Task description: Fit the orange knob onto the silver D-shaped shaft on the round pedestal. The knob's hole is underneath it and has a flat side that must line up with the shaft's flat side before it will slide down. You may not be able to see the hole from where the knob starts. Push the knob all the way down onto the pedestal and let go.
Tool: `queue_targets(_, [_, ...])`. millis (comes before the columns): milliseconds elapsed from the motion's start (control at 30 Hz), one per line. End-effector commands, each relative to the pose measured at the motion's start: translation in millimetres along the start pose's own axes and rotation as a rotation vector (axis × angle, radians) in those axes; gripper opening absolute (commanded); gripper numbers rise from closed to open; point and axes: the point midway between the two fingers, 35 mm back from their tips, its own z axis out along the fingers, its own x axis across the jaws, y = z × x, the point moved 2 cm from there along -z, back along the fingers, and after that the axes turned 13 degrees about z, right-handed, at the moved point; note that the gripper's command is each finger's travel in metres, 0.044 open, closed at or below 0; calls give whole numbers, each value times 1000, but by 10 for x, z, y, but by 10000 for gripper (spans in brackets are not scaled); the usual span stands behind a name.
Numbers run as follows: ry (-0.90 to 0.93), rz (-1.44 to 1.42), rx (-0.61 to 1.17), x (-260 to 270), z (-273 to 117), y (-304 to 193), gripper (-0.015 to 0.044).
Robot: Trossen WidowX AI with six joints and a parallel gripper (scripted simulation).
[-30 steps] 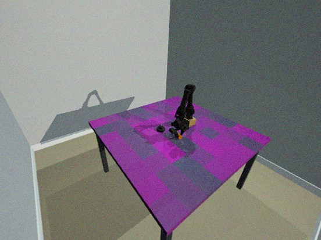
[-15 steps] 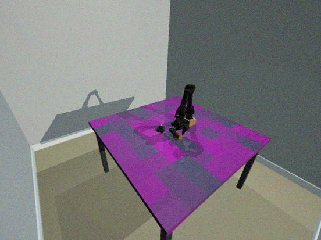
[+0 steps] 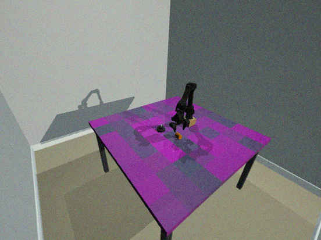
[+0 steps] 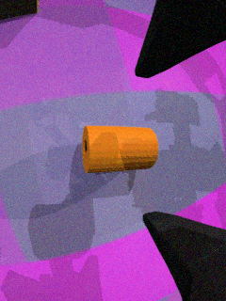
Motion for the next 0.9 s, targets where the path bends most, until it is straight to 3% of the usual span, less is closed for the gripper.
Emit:
queue_targets(0, [1, -16, 0, -2, -15, -2, 440])
queue_targets(667, [-96, -1959, -91, -28, -53, -121, 440])
queue_targets(867, [-142, -2330, -95, -38, -62, -145, 440])
